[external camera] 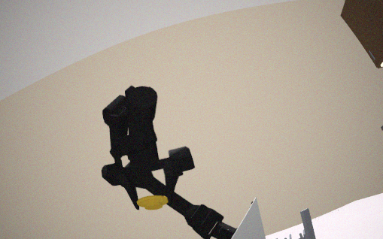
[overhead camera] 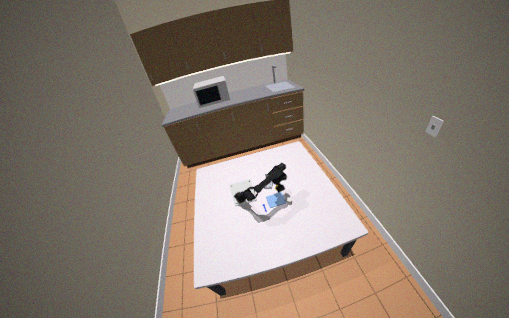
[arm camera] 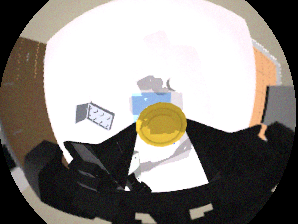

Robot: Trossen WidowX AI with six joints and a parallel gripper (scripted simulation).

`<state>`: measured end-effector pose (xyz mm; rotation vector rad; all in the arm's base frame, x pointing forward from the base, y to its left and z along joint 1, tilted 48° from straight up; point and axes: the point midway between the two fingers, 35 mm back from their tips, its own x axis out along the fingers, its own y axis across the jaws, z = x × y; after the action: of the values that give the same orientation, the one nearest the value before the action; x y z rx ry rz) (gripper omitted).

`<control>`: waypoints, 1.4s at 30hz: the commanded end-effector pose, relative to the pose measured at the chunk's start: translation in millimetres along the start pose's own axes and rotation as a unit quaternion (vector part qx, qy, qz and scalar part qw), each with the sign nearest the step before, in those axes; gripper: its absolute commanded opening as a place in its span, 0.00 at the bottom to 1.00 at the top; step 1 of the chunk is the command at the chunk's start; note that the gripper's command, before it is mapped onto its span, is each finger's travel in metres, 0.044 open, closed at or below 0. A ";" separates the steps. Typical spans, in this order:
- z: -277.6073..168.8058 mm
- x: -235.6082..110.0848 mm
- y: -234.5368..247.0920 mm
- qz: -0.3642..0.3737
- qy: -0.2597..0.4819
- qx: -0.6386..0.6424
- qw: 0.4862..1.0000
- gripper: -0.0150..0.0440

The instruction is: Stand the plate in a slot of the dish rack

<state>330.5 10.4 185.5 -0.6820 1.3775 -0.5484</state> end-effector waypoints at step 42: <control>-80.2 26.5 154.8 0.103 0.117 0.066 0.985 0.25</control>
<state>250.9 92.6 56.7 -0.3764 1.5520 -0.6153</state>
